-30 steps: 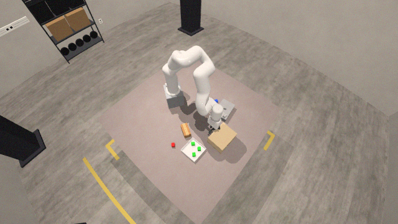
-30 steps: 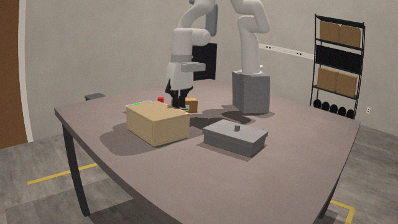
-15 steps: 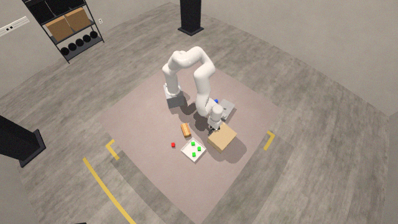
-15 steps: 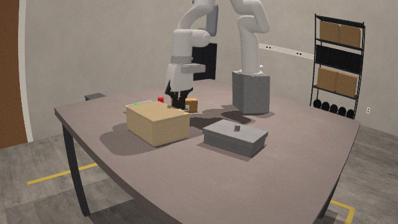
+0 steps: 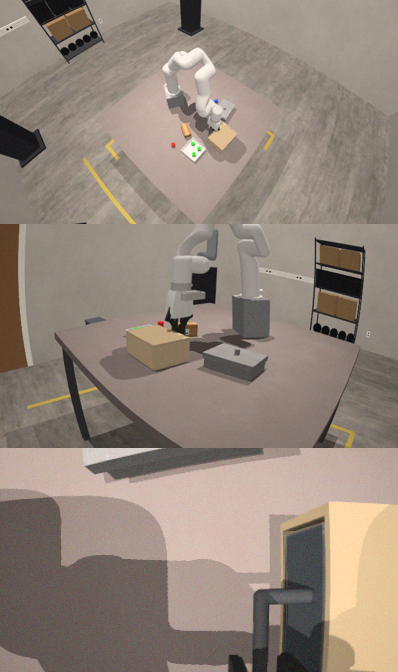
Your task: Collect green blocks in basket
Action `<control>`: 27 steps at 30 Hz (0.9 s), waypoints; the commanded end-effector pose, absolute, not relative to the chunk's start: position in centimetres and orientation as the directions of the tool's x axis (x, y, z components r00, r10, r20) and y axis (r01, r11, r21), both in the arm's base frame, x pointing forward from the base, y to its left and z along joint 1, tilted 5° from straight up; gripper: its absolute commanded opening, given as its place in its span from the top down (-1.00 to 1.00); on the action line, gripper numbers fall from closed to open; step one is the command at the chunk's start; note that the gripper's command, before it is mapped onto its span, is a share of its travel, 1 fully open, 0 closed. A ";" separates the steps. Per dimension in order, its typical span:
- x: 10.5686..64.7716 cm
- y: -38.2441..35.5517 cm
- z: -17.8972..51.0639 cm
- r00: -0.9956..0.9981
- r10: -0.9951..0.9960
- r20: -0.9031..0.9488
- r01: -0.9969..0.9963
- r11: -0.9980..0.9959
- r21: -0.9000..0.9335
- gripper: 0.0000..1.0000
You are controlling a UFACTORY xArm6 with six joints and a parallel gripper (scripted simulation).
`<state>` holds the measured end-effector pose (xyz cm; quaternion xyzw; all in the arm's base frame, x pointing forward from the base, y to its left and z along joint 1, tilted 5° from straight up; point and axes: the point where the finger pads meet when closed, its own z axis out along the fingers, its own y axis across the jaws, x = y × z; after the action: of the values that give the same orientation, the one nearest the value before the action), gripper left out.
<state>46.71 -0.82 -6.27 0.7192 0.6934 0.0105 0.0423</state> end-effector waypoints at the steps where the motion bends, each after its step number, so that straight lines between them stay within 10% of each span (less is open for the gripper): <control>1: 46.9 -0.8 -6.6 0.038 0.998 -0.043 0.996 -0.035 0.079 0.51; 27: 47.0 -0.9 -7.4 0.038 0.998 -0.043 0.996 -0.035 0.079 0.51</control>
<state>46.81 -0.88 -7.50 0.7192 0.6934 0.0106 0.0424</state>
